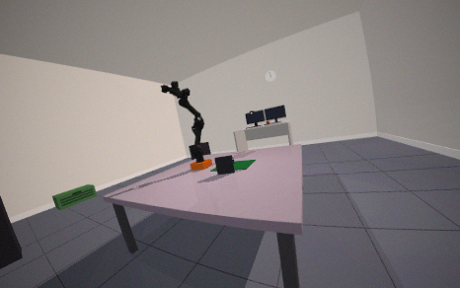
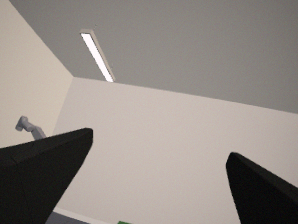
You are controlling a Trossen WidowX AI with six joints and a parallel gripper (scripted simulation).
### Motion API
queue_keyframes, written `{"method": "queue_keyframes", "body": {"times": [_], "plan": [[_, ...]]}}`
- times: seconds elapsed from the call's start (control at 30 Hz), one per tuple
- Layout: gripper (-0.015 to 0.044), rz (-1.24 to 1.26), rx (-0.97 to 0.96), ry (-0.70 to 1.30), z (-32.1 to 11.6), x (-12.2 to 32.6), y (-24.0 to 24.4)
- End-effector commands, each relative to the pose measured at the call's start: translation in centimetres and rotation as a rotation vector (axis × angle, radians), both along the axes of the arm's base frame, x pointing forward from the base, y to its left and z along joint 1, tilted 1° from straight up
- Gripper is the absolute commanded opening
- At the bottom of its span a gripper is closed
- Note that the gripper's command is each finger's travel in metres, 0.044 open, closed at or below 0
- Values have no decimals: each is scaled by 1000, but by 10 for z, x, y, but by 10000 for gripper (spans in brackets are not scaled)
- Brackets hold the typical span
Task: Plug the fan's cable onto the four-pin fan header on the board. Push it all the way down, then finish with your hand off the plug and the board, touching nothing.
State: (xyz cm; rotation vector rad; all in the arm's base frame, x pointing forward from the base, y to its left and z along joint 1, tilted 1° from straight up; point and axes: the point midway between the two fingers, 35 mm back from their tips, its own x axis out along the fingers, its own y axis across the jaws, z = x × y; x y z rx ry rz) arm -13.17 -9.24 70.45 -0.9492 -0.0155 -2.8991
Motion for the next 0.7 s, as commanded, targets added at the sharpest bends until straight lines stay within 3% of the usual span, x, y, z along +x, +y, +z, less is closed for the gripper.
{"method": "queue_keyframes", "body": {"times": [0.0, 0.17, 0.43, 0.67], "plan": [[426, 0, 0, 0, 0, 0, 0], [440, 28, 17, 4, -1, 1, -10], [440, 357, 207, 39, -25, 40, -120], [440, 690, 294, 68, -51, 103, -188]]}}
